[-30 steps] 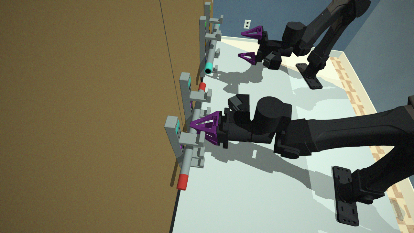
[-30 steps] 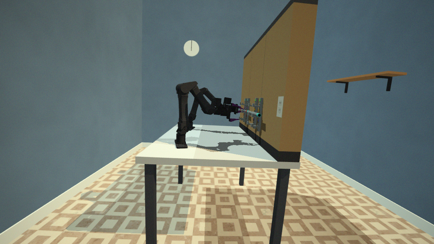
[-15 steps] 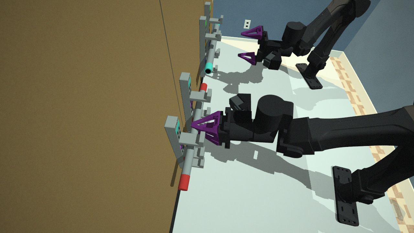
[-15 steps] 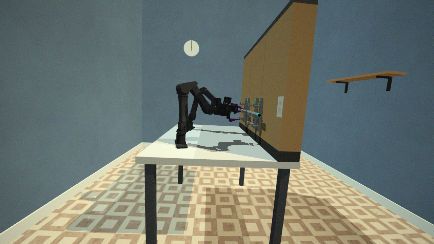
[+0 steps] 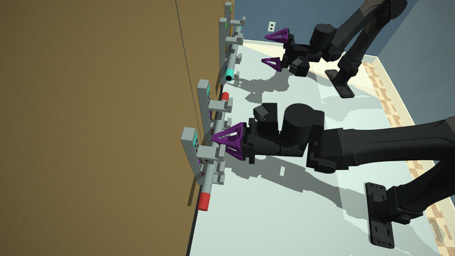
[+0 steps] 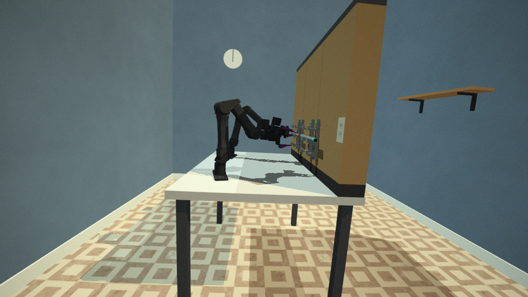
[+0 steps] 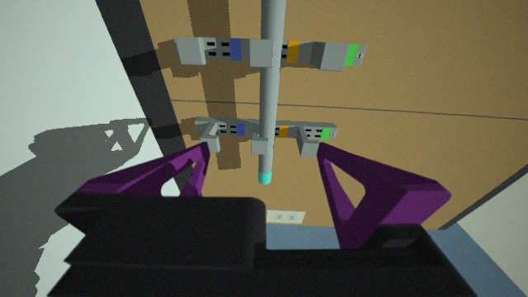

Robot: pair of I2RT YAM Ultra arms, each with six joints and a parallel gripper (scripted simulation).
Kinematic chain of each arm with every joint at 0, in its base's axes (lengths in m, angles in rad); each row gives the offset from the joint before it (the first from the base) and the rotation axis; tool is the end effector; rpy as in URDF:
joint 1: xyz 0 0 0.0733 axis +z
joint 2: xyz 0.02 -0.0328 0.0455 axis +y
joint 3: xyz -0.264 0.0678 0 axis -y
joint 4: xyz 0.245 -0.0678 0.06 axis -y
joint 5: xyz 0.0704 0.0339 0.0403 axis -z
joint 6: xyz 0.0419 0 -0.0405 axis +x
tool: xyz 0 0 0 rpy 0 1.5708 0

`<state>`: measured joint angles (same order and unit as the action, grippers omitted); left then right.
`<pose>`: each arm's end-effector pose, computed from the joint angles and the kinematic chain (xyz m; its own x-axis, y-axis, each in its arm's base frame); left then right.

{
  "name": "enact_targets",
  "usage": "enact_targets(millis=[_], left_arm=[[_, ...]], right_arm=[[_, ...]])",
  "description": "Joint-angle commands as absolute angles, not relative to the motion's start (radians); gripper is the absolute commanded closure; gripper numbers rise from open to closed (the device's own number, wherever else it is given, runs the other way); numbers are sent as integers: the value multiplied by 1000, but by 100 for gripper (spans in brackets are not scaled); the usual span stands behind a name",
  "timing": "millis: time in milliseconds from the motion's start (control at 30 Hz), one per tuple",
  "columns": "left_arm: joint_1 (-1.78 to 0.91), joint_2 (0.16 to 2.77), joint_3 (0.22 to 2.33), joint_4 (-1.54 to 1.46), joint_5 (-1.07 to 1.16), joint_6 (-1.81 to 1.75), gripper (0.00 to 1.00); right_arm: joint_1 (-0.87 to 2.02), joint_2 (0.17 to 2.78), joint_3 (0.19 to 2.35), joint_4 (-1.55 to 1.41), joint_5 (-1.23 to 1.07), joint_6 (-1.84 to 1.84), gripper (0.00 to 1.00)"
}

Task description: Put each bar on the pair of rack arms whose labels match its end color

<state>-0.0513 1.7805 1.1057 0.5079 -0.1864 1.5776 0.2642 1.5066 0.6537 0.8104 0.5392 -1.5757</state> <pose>0.4136 -0.0124 0.2521 -0.1310 0.9907 0.0375 0.1668 -0.0153 0.9859 0.3100 0.0627 0.2325 -0.2709 -0.9622 0.0267 -0.0423 -0.0158 -0.9990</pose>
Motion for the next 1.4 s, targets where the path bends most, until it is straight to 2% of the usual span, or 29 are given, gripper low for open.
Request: enact_targets(millis=[0,1367], left_arm=[[-37,1719,1161,558,-181,1572,100],[-48,1704,1227,477,-191,1570,100]], right_arm=[[274,1508,657,849,544,-1570,0],[274,1508,657,849,544,-1570,0]])
